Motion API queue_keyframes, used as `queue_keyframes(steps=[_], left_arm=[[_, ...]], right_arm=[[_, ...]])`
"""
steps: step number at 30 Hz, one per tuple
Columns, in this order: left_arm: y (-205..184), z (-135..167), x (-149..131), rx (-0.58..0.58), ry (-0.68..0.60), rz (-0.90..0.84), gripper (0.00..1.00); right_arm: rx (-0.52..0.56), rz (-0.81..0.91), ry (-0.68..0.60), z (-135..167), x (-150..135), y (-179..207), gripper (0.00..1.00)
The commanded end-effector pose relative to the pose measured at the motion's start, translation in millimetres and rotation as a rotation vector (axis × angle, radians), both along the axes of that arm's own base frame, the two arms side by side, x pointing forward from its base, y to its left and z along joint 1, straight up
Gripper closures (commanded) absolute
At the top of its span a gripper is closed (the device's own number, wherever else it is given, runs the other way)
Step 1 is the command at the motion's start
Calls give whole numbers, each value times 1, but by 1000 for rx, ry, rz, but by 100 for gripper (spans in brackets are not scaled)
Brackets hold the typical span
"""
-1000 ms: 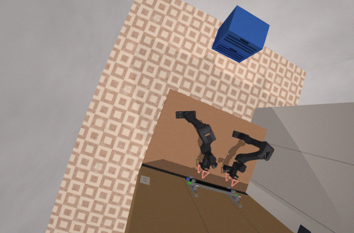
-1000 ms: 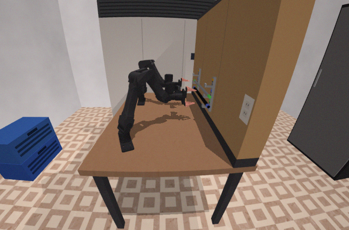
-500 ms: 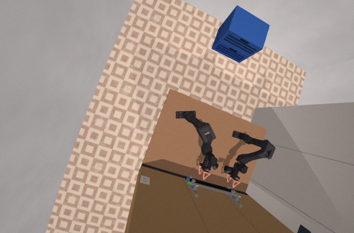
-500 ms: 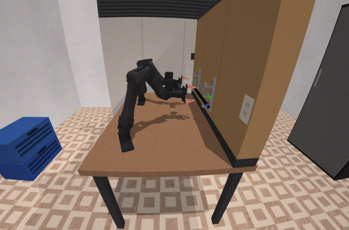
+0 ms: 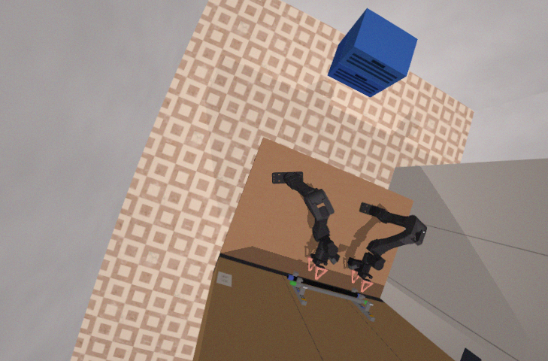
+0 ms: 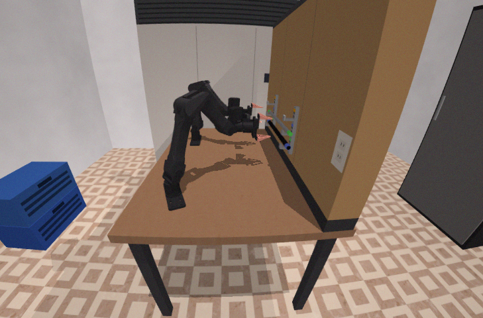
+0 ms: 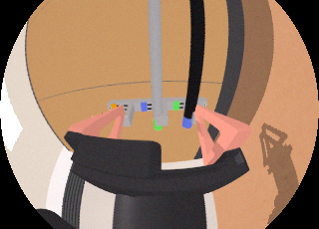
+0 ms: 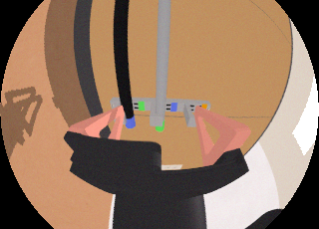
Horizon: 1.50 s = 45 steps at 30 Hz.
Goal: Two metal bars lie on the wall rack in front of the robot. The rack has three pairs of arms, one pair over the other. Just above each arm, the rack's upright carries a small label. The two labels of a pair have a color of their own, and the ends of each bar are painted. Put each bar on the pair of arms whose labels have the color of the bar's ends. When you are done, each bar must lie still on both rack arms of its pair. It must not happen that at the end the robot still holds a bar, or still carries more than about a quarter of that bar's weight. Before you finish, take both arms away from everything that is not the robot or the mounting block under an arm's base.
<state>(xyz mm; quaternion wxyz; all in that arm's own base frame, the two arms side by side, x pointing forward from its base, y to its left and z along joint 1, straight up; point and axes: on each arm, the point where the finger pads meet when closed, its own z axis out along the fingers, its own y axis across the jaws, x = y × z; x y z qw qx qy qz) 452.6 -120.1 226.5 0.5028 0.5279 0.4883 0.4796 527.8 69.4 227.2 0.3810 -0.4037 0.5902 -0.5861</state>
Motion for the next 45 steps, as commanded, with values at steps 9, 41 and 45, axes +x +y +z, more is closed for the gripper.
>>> queue_keyframes(steps=[9,41,45], left_arm=[[3,20,3,-17,-33,3,0],[3,45,3,-17,-33,3,0],[3,48,3,-17,-33,3,0]], right_arm=[[13,-3,-30,19,1,-3,0],[13,-3,-30,44,1,-3,0],[13,-3,-30,48,1,-3,0]])
